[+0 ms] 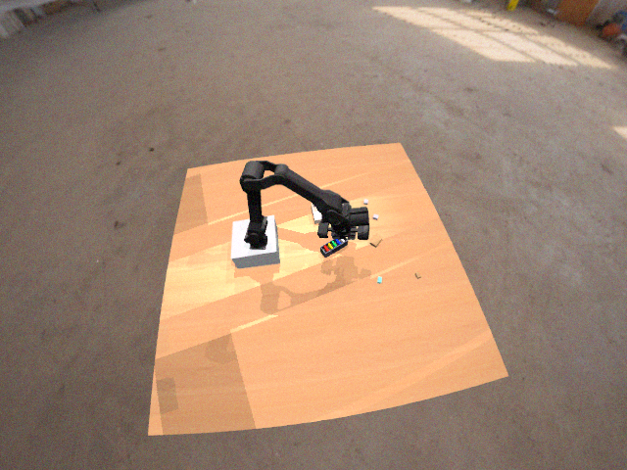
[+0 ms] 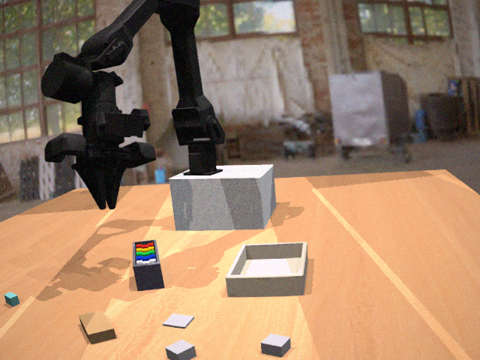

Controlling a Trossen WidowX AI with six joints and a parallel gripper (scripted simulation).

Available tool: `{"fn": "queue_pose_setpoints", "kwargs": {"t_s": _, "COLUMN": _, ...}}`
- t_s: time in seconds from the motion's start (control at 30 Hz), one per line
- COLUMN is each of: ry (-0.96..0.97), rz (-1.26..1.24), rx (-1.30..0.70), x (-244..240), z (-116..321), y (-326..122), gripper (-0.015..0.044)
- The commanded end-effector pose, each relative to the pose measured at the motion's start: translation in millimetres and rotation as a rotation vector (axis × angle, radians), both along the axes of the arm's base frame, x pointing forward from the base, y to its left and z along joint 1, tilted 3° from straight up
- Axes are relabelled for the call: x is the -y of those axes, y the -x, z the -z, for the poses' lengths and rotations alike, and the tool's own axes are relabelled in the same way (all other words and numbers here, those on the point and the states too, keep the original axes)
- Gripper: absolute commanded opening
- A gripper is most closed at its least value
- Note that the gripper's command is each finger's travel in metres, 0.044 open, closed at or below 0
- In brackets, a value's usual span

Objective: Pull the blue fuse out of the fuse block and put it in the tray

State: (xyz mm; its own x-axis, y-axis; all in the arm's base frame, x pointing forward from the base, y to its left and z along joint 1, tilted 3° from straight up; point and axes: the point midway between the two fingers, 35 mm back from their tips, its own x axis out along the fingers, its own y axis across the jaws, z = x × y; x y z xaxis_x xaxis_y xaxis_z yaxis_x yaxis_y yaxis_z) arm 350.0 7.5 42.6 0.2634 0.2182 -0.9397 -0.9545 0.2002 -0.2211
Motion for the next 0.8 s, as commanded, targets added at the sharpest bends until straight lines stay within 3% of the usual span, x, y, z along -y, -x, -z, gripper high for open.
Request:
{"fn": "queue_pose_setpoints", "kwargs": {"t_s": 0.0, "ry": 0.277, "rz": -0.77, "rx": -0.166, "x": -36.6, "z": 42.2, "y": 23.7, "gripper": 0.0074}}
{"fn": "queue_pose_setpoints", "kwargs": {"t_s": 0.77, "ry": 0.276, "rz": -0.77, "rx": -0.165, "x": -42.4, "z": 47.2, "y": 22.1, "gripper": 0.0074}}
